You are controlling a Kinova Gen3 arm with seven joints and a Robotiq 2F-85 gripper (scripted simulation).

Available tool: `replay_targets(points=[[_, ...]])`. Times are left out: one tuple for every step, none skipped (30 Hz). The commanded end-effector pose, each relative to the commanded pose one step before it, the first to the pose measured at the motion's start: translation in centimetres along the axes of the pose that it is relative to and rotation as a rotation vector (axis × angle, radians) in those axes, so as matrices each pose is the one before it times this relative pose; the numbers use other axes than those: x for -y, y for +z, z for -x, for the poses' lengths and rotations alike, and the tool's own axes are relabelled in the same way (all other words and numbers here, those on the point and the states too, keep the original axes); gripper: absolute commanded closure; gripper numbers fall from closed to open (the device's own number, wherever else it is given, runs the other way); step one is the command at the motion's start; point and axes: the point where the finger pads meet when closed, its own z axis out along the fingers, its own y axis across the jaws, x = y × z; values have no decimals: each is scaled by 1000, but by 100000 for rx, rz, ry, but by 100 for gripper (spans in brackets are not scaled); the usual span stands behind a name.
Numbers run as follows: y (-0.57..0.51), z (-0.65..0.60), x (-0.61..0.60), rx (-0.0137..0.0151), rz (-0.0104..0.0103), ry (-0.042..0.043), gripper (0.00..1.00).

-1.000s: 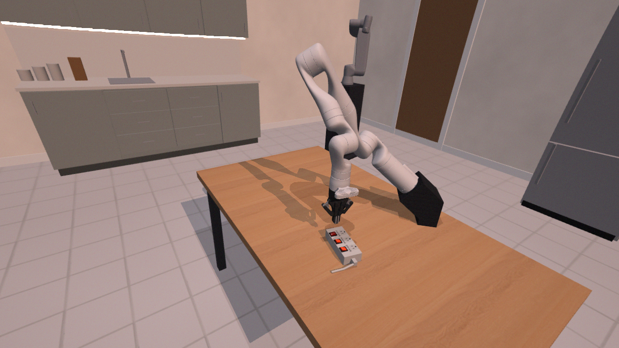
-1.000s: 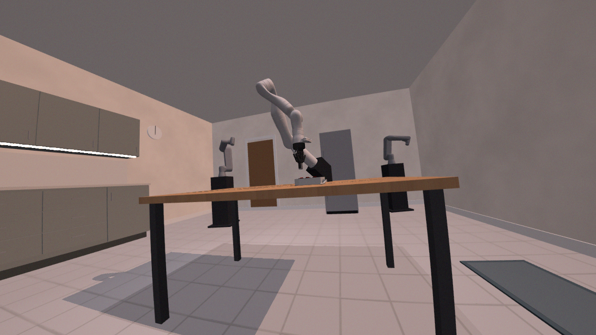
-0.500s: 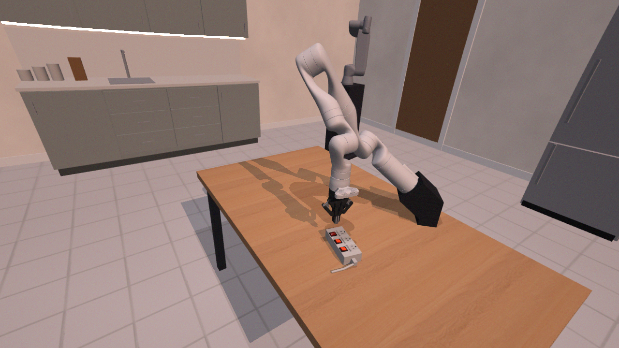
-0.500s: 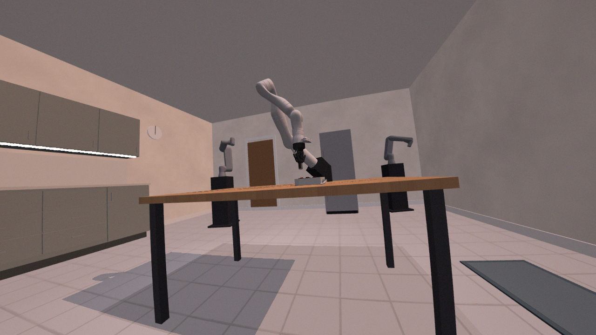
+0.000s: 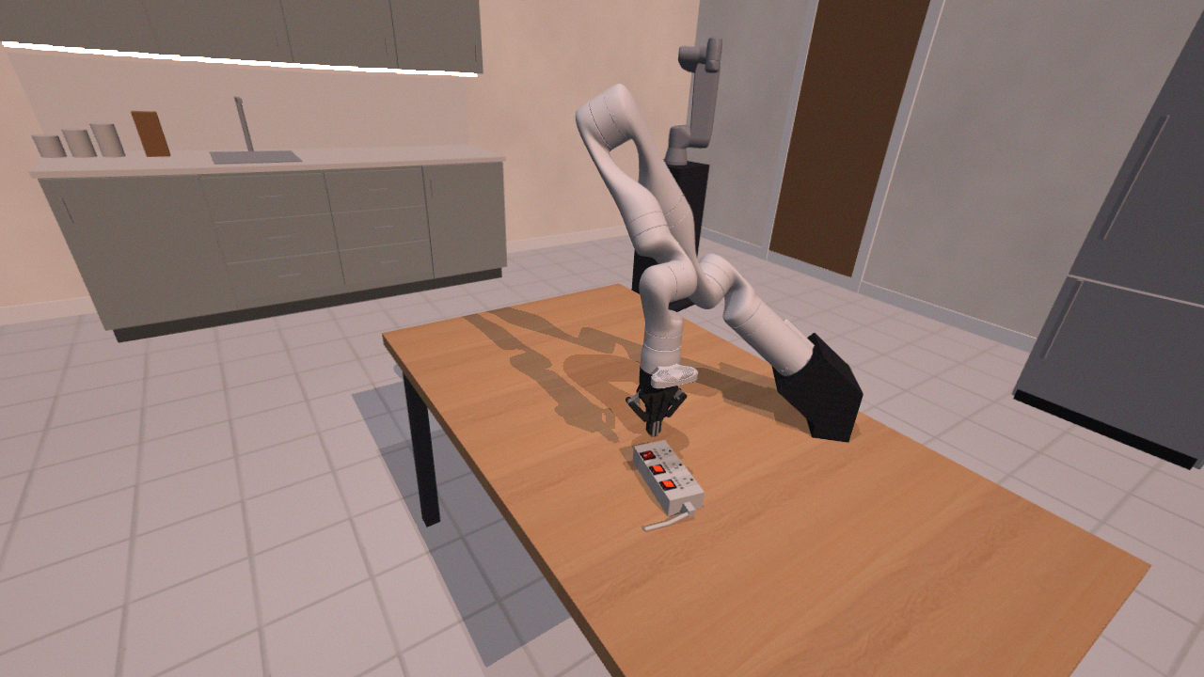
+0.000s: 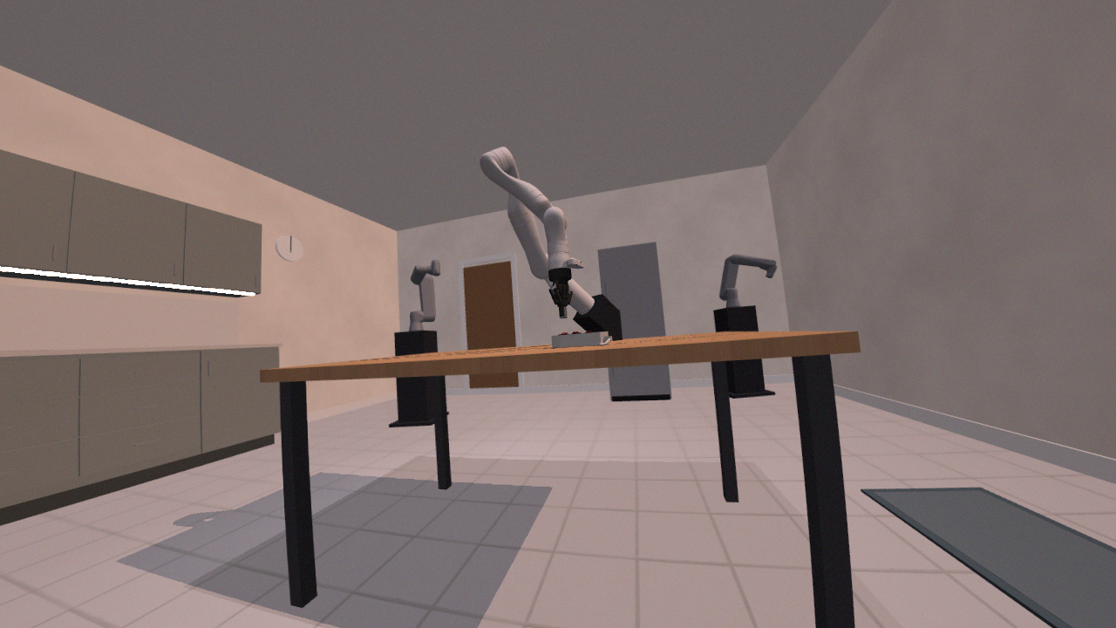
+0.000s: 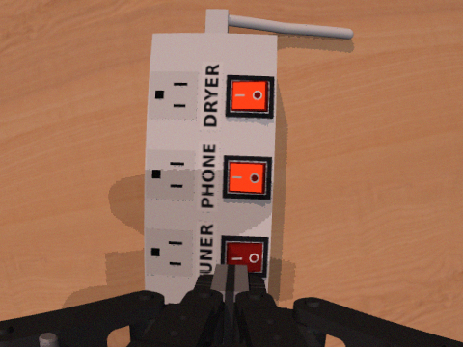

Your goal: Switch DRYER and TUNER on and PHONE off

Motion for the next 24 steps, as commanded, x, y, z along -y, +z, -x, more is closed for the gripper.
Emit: replay_targets(points=[[170,52,4,245,46,-18,100],[86,0,-1,0,6,3,100],[93,-1,-1,0,4,2,100],[100,0,0,0,1,0,100],[107,0,1,0,-2,-1,100],[113,1,3,0,-6,-2,100],[118,-1,-1,0,5,2,100],[123,-1,-1,0,4,1,100],[128,0,1,0,-2,-1,100],[132,1,3,1,-8,-3,100],[134,-1,-2,-1,7,3,100],[137,0,0,0,3,1,100],[140,1,2,0,-4,-1,100],[141,1,2,0,-4,-1,100],[0,0,0,0,0,0,100],[0,0,0,0,0,0,100],[141,-1,-2,-1,7,3,100],[142,0,1,0,0,0,100],[142,1,3,1,-8,-3,100],[139,-1,-1,-1,5,2,100],[137,-1,-1,0,4,1,100],[136,0,2,0,-3,-1,100],[133,1,3,1,-7,-3,100],[128,-1,-2,-1,9,3,100]])
